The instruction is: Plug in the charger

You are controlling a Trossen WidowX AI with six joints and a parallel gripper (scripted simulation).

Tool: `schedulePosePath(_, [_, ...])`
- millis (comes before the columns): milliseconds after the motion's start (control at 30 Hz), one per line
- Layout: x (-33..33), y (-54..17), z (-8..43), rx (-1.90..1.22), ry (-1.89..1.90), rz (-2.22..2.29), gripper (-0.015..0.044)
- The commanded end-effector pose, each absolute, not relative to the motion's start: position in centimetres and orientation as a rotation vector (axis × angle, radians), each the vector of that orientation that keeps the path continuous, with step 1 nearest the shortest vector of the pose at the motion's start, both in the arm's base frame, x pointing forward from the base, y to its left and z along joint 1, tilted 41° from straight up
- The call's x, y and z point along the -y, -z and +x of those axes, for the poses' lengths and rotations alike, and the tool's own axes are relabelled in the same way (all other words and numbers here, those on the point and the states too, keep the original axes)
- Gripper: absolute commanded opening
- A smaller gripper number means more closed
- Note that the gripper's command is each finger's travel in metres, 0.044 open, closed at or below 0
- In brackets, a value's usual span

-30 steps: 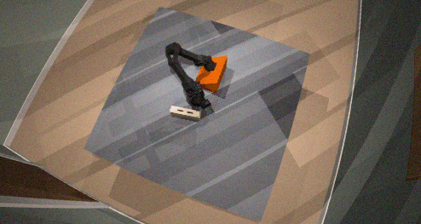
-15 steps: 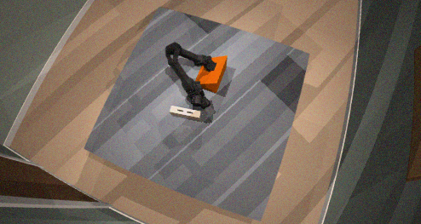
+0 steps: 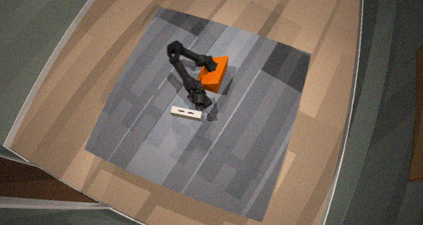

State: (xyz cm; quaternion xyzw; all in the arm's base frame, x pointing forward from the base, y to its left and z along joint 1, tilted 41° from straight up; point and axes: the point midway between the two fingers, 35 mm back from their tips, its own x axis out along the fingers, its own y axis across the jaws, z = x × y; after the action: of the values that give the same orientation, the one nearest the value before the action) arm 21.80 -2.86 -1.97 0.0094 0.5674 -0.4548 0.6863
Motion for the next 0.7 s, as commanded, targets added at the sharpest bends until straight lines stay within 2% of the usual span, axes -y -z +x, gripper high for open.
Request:
schedulePosePath(0, [1.8,0.9,21.9,-1.266,1.016,0.03,0.0])
schedulePosePath(667, [1.7,-0.2,21.9,-1.332,0.932,-0.084,0.0])
